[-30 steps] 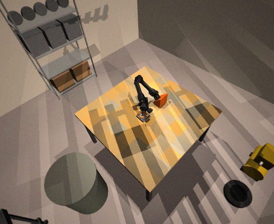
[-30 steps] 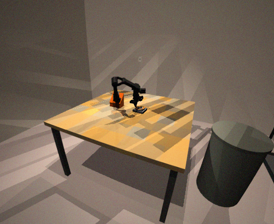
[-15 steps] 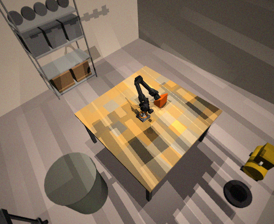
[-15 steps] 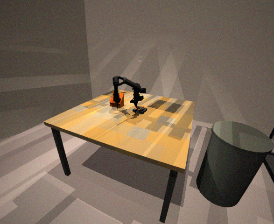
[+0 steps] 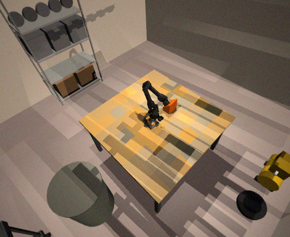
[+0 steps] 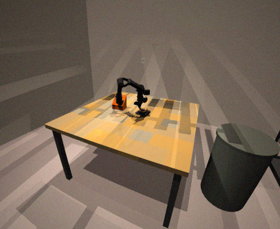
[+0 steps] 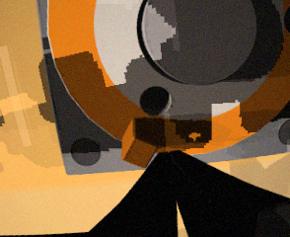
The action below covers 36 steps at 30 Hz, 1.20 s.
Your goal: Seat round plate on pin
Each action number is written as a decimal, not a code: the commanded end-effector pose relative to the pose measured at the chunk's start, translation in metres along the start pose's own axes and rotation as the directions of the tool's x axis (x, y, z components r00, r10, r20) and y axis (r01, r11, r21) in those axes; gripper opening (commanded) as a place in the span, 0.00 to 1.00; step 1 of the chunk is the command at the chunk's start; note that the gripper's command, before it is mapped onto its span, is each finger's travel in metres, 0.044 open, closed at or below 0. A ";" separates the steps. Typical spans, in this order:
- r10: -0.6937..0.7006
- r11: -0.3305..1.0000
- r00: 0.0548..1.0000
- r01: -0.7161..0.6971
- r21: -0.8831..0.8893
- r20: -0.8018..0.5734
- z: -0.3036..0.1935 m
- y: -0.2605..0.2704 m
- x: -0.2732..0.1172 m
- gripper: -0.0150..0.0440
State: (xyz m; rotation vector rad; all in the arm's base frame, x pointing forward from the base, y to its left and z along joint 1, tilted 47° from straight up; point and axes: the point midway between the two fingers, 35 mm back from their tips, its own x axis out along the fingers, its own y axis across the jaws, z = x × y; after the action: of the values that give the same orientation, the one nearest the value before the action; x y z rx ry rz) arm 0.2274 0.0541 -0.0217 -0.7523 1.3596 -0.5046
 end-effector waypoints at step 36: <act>0.011 1.000 1.000 -0.011 0.007 0.002 0.033 0.032 -0.007 0.25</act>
State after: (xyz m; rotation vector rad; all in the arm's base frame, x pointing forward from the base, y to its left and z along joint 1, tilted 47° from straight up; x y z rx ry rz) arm 0.2513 0.0844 -0.0393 -0.7442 1.3627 -0.5011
